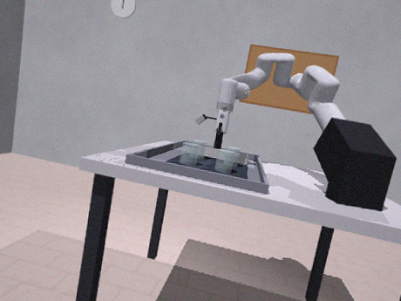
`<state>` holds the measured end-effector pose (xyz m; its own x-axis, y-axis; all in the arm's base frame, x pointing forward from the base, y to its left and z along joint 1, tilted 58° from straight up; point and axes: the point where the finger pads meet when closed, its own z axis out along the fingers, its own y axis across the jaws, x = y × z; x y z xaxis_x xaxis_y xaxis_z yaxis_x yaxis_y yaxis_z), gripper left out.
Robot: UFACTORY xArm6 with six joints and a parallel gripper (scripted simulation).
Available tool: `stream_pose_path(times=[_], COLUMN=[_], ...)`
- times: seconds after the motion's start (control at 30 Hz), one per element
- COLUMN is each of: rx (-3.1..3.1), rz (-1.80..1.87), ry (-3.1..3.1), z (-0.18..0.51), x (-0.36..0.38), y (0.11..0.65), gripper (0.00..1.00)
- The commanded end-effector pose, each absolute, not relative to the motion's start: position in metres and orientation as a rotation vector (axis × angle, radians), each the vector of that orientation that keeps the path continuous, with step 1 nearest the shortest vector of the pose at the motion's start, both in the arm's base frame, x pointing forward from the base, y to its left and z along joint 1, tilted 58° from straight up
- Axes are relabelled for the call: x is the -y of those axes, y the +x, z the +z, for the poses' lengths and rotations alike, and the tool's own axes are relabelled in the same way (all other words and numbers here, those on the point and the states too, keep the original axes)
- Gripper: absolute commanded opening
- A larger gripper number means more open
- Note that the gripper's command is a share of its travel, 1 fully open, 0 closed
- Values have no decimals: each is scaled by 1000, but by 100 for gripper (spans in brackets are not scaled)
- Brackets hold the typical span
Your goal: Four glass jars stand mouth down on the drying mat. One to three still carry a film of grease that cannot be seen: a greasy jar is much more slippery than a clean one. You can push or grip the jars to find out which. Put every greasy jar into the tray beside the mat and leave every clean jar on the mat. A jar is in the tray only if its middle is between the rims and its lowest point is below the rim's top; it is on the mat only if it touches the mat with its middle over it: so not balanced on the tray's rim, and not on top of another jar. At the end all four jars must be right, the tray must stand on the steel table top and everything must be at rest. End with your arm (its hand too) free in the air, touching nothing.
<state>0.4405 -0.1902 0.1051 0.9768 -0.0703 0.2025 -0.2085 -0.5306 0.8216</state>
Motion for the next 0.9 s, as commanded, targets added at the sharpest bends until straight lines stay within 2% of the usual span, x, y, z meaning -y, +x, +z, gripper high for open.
stream_pose_path(times=[0.0, 0.63, 0.87], rx=[194, 194, 194], rz=[180, 180, 180], ry=[2130, 2130, 2130], z=[106, 106, 126], x=[189, 189, 157], y=[441, 441, 439], gripper=[0, 0, 0])
